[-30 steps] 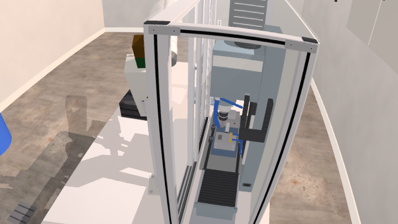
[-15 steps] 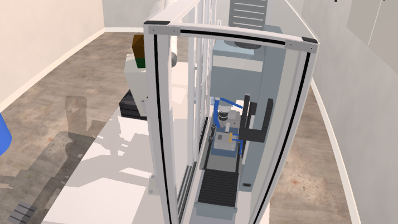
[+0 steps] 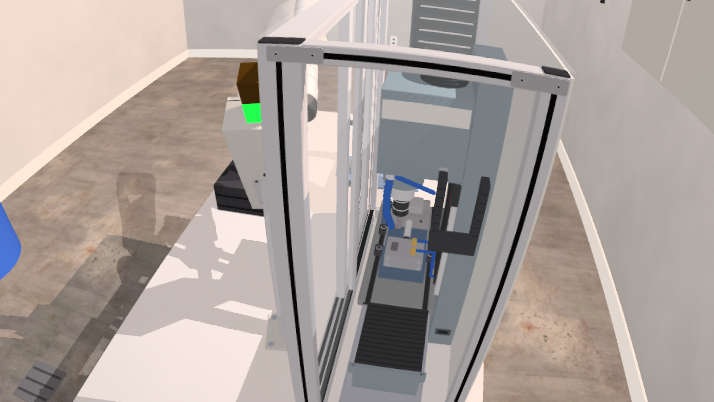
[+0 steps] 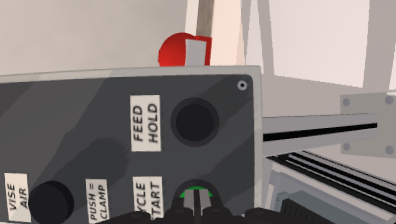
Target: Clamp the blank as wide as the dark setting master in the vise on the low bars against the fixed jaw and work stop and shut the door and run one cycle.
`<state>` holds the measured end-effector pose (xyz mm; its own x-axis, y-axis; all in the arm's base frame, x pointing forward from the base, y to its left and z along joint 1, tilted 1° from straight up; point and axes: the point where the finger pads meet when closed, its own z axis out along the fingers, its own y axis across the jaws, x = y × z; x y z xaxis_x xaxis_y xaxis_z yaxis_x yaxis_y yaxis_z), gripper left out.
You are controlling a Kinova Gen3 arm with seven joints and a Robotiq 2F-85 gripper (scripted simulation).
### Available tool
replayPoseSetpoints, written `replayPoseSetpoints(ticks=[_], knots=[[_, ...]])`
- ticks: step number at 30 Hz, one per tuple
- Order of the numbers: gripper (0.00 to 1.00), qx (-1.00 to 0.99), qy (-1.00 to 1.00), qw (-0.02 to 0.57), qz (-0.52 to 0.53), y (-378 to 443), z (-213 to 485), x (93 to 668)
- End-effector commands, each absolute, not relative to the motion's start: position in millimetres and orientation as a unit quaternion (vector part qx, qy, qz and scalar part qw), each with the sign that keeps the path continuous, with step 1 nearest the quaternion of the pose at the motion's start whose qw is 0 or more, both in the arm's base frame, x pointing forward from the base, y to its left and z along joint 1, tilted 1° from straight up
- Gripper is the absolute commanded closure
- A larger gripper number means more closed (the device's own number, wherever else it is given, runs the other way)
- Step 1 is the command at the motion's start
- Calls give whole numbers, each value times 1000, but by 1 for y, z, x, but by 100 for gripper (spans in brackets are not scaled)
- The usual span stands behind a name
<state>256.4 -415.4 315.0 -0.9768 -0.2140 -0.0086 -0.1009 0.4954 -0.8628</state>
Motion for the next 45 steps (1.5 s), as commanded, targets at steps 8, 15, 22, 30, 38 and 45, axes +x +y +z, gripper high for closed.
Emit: replayPoseSetpoints(ticks=[8,15,22,30,38,45], knots=[[90,-91,863,58,-494,-416,315,257],[90,-91,863,58,-494,-401,324,253],[90,-91,863,58,-494,-391,330,251],[90,-91,863,58,-494,-386,333,250],[90,-91,863,58,-494,-366,345,245],[90,-91,863,58,-494,-366,345,245]])
